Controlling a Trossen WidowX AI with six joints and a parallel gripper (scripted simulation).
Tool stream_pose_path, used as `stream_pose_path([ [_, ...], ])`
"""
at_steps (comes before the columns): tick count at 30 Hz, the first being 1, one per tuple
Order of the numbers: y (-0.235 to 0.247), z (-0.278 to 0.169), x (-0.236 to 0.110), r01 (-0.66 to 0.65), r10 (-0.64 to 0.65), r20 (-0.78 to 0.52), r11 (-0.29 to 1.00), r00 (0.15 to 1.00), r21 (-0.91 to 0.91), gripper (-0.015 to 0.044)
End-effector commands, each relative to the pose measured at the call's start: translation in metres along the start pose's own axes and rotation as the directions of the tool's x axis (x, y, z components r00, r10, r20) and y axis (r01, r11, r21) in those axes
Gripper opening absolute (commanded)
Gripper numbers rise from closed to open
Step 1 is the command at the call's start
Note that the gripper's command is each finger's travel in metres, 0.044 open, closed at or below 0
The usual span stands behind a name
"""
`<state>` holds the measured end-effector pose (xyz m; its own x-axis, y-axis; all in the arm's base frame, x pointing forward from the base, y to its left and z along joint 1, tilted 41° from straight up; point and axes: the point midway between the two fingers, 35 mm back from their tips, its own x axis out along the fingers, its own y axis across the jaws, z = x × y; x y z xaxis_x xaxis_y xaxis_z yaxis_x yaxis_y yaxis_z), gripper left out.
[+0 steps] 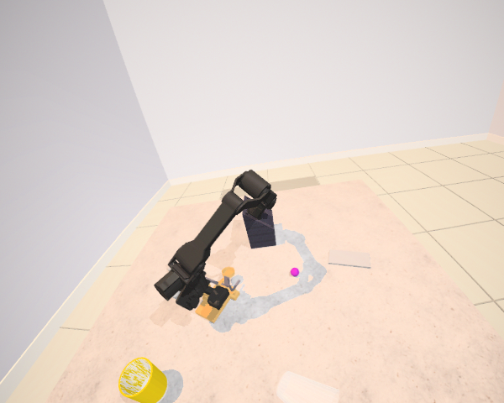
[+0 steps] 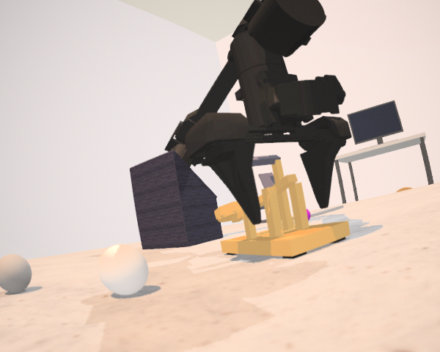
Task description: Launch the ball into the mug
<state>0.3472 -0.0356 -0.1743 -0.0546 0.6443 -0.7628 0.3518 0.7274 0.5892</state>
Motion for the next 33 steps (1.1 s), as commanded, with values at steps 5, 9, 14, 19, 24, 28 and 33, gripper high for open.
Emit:
stream_pose_path([
  [5, 0.000, -0.001, 0.002, 0.000, 0.000, -0.002, 1.000, 1.000, 0.001, 0.0361],
  [9, 0.000, -0.001, 0.002, 0.000, 0.000, -0.002, 1.000, 1.000, 0.001, 0.0256],
  [14, 0.000, -0.001, 0.002, 0.000, 0.000, -0.002, 1.000, 1.000, 0.001, 0.0125],
  [19, 0.000, -0.001, 0.002, 0.000, 0.000, -0.002, 1.000, 1.000, 0.001, 0.0092],
  [24, -0.001, 0.000, -0.046, 0.000, 0.000, -0.001, 1.000, 1.000, 0.001, 0.0000],
  [28, -0.001, 0.000, -0.049, 0.000, 0.000, -0.001, 1.000, 1.000, 0.001, 0.0000],
  [33, -0.001, -0.001, -0.044, -0.001, 0.001, -0.004, 1.000, 1.000, 0.006, 0.0000],
])
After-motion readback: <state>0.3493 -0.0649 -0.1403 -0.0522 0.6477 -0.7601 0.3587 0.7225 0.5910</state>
